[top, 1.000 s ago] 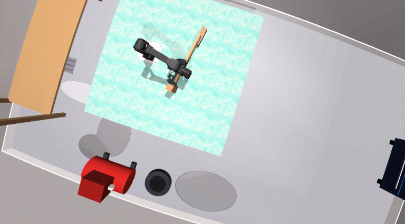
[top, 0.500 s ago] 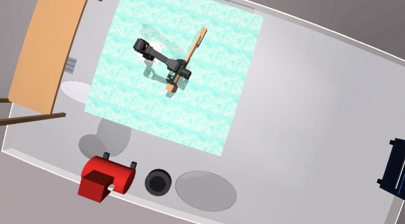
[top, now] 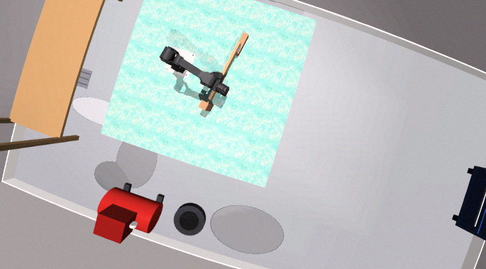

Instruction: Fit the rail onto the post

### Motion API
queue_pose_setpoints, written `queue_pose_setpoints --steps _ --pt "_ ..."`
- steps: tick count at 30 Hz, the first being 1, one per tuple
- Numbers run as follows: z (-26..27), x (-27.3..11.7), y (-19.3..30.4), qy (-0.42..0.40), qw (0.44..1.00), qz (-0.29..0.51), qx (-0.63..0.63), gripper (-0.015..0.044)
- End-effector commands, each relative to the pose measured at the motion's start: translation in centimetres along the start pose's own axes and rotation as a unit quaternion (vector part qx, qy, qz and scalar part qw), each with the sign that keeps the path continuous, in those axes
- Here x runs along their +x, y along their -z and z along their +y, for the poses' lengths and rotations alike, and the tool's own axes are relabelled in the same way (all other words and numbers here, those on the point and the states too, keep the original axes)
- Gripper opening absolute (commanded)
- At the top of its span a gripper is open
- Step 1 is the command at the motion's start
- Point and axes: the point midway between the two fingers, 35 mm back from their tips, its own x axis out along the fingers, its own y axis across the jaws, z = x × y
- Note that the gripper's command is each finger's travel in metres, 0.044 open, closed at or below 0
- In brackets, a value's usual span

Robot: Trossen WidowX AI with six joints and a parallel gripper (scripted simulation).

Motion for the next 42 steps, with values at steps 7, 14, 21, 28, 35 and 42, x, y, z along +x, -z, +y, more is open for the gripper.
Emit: queue_pose_setpoints --steps 7,14,21,28,35,42 --pt "0.0 -0.1 0.4 0.001 1.0 0.0 -0.001 0.0" --pt "0.0 -0.1 0.6 0.001 1.0 0.0 -0.001 0.0" --pt "0.0 0.0 0.8 0.001 1.0 0.001 -0.001 0.0" --pt "0.0 0.0 1.0 0.001 1.0 0.001 -0.001 0.0" --pt "0.0 0.0 1.2 0.001 1.0 0.001 -0.001 0.0" --pt "0.0 0.0 1.4 0.001 1.0 0.001 -0.001 0.0"
